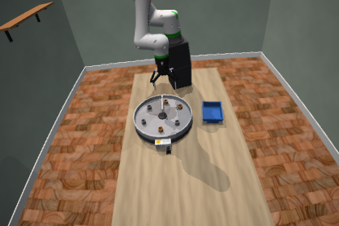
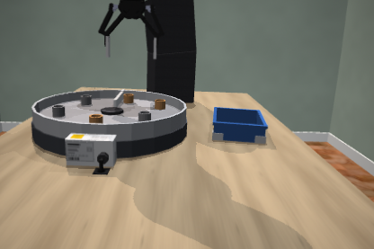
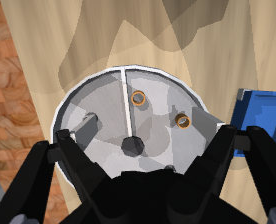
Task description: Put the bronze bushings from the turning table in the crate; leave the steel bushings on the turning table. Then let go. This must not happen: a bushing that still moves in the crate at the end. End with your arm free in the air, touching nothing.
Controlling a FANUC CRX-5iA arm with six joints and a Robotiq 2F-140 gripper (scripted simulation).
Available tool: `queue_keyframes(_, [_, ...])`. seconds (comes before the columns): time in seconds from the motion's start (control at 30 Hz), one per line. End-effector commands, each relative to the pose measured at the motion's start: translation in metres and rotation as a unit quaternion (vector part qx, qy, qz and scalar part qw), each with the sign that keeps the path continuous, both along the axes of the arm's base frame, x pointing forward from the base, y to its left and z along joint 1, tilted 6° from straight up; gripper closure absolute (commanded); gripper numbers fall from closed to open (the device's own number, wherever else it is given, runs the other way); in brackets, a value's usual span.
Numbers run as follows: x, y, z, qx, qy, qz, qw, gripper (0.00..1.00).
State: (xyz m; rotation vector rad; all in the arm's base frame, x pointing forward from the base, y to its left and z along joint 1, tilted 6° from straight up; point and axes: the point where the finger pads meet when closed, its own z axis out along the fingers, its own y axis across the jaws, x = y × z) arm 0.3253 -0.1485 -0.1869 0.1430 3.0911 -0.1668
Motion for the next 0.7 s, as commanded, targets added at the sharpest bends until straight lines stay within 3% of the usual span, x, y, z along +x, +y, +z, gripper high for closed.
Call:
queue_keyframes(0.0, [-0.0004, 0.0035, -0.0002, -0.001, 0.009, 0.001, 1.000, 0.00])
queue_keyframes(0.43, [-0.0004, 0.0035, -0.0002, -0.001, 0.009, 0.001, 1.000, 0.00])
queue_keyframes(0.47, [-0.0004, 0.0035, -0.0002, -0.001, 0.009, 0.001, 1.000, 0.93])
queue_keyframes(0.67, [-0.0004, 0.0035, -0.0002, -0.001, 0.009, 0.001, 1.000, 0.93])
